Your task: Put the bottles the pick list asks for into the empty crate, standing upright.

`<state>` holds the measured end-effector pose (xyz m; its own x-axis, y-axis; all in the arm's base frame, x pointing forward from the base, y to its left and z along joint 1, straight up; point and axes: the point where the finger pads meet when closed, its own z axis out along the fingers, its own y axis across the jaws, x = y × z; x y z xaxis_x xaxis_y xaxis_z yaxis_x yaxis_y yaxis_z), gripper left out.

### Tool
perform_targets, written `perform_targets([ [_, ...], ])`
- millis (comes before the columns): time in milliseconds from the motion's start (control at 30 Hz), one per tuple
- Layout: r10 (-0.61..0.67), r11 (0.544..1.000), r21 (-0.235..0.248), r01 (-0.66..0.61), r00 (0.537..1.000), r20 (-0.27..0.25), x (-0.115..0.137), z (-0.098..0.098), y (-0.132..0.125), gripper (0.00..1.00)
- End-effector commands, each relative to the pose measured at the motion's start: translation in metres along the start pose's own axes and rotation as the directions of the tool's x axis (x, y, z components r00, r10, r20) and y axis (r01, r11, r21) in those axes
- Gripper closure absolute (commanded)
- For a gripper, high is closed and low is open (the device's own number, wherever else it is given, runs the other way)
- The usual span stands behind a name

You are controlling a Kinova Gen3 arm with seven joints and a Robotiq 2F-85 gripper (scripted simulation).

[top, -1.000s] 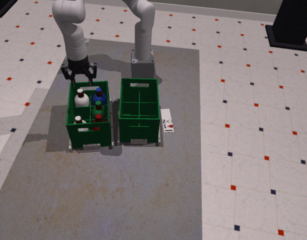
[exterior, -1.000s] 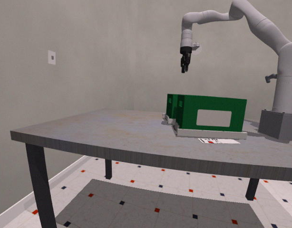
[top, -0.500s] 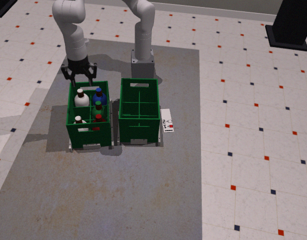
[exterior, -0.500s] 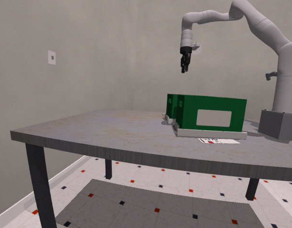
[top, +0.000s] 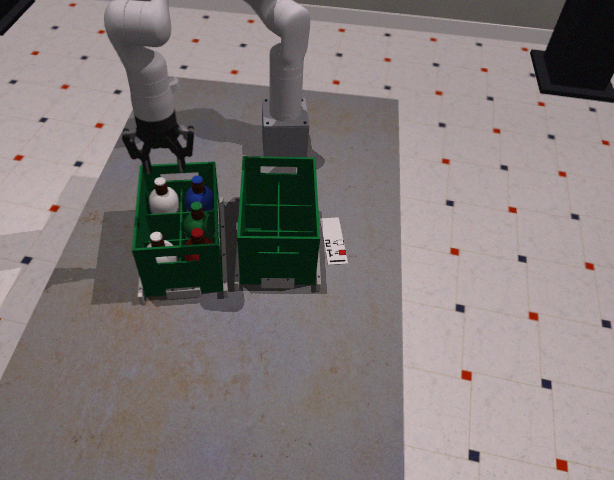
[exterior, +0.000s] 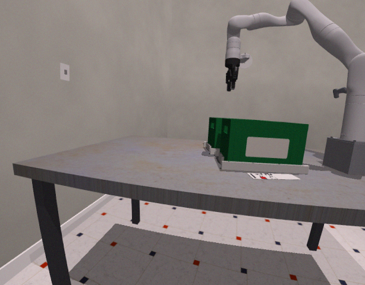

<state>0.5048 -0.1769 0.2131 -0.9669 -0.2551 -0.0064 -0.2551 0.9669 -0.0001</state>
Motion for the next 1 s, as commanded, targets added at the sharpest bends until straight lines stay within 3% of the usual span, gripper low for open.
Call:
perform_targets([
  [0, 0.000, 1.000, 0.001, 0.000, 1.000, 0.002, 0.000, -0.001, 0.000, 0.33],
  [600, 0.000, 1.000, 0.001, 0.000, 1.000, 0.002, 0.000, -0.001, 0.000, 0.33],
  [900, 0.295, 0.955, 0.001, -0.295, 0.955, 0.002, -0.016, 0.037, 0.019, 0.33],
  [967, 0.295, 0.955, 0.001, -0.295, 0.955, 0.002, -0.016, 0.037, 0.019, 0.33],
])
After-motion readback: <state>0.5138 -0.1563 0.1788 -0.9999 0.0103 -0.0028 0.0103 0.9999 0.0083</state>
